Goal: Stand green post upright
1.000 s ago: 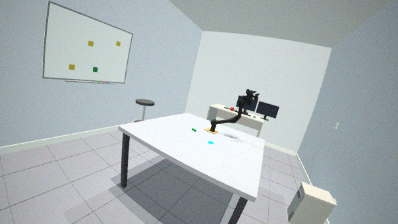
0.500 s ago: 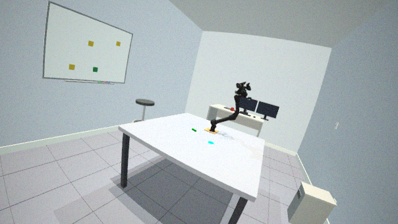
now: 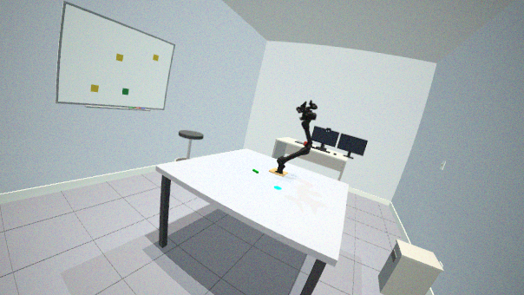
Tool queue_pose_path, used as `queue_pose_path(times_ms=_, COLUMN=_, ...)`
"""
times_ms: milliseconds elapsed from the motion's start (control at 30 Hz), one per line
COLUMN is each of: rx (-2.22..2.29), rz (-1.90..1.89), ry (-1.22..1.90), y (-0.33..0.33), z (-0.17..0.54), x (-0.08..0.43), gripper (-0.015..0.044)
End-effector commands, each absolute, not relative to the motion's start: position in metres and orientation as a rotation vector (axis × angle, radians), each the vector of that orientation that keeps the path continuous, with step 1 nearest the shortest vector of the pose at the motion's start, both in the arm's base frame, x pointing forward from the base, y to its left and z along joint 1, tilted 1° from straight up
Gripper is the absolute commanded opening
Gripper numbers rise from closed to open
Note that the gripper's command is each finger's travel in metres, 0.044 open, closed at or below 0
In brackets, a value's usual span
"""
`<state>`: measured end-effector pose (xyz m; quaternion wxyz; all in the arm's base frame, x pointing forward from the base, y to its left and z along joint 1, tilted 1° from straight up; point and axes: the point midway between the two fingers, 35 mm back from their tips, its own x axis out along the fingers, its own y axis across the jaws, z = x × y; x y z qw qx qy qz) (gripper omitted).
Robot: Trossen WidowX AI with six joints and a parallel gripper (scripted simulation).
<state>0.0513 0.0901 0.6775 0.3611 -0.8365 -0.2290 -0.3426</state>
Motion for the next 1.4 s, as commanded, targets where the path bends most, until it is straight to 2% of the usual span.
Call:
queue_pose_path(times_ms=0, rx=-2.085, rz=-0.852, ry=-0.499, y=0.055, z=0.674, x=0.071, gripper=0.0233)
queue_pose_path(times_ms=733, rx=-1.740, rz=-0.578, ry=0.011, y=-0.102, z=0.588, x=0.179, gripper=0.0233)
queue_pose_path(times_ms=1367, rx=-1.495, rz=-0.234, ry=0.452, y=-0.176, z=0.451, x=0.248, gripper=0.0233)
